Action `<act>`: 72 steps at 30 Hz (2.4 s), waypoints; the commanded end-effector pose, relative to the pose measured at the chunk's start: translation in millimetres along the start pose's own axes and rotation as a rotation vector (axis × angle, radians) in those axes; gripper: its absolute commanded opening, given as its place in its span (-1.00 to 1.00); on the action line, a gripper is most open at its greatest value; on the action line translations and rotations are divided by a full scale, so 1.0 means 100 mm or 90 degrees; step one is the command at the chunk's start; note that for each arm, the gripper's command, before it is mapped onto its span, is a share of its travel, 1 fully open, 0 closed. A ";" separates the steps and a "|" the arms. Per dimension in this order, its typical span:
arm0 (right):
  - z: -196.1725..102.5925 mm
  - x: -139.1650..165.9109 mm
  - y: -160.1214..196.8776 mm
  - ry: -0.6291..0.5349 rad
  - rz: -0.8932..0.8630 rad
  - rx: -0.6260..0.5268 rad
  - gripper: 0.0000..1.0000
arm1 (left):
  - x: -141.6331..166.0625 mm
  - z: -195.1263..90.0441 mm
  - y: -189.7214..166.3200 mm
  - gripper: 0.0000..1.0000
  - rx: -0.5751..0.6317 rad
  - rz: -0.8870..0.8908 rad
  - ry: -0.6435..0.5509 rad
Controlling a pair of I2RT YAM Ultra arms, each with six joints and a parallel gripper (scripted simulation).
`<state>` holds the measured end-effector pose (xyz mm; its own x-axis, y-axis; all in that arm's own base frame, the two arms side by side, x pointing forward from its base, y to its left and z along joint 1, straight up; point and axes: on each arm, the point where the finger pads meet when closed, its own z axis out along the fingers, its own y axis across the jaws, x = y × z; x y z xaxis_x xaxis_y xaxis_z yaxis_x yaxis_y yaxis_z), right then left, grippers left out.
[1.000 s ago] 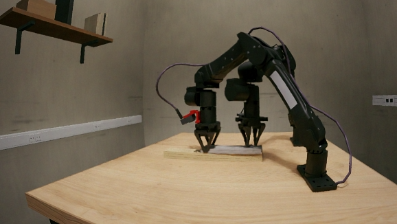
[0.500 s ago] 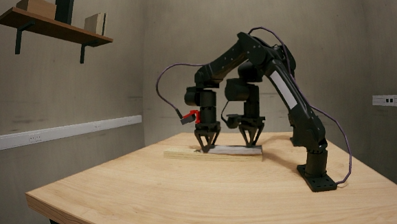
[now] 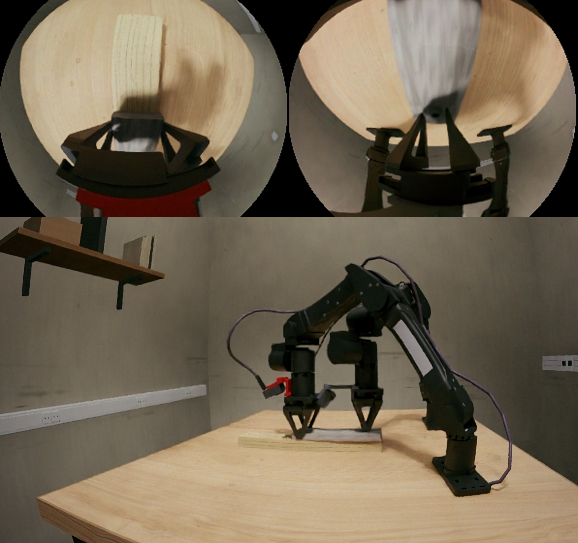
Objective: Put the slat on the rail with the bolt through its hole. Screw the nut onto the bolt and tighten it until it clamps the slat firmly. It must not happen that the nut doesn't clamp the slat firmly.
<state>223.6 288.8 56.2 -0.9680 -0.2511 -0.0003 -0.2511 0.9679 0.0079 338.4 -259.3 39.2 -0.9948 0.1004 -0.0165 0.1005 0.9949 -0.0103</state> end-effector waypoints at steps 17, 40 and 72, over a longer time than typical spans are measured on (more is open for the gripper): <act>-0.08 -0.02 0.00 -0.006 -0.648 0.001 -0.32 | -0.02 -0.05 -0.01 0.45 0.005 0.000 -0.008; -0.10 -0.02 0.00 -0.004 -1.209 0.006 -0.32 | -0.02 -0.05 -0.01 0.45 0.005 0.000 -0.008; -0.04 0.00 -0.03 0.004 -1.206 0.010 -0.43 | -0.02 -0.05 -0.01 0.45 0.005 0.000 -0.008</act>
<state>223.6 284.7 56.2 0.5460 -0.8377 0.0103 -0.8378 -0.5460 0.0049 338.4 -259.3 39.2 -0.9948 0.1004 -0.0165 0.1005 0.9949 -0.0103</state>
